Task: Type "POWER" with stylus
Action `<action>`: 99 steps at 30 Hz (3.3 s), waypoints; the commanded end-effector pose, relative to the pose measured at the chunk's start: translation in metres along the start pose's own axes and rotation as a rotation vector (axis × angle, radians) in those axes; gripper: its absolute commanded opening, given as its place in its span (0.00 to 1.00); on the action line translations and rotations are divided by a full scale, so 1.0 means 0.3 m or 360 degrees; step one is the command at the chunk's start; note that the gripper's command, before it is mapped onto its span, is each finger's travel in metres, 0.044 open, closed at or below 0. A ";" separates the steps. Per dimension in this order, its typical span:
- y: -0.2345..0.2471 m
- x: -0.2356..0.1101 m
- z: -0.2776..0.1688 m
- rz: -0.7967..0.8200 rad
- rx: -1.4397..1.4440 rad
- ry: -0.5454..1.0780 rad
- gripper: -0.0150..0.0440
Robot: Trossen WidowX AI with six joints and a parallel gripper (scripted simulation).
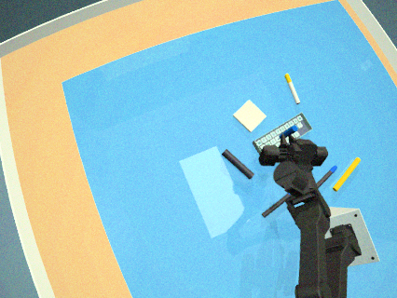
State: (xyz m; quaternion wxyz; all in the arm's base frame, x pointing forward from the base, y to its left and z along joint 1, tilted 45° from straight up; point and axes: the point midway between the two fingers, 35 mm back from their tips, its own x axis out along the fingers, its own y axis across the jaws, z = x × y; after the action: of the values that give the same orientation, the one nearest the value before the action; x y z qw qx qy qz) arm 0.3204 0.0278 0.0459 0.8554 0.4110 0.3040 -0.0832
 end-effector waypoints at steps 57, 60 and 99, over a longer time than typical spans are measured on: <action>-0.222 0.130 0.041 0.0017 -0.0017 -0.0006 0.25; -0.222 0.130 0.041 0.0017 -0.0017 -0.0006 0.25; -0.221 0.149 0.010 0.0015 -0.0016 -0.0004 0.39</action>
State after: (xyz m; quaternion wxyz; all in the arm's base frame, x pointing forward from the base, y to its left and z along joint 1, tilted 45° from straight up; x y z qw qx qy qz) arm 0.3328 -0.0131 -0.0188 0.8607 0.4058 0.2982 -0.0742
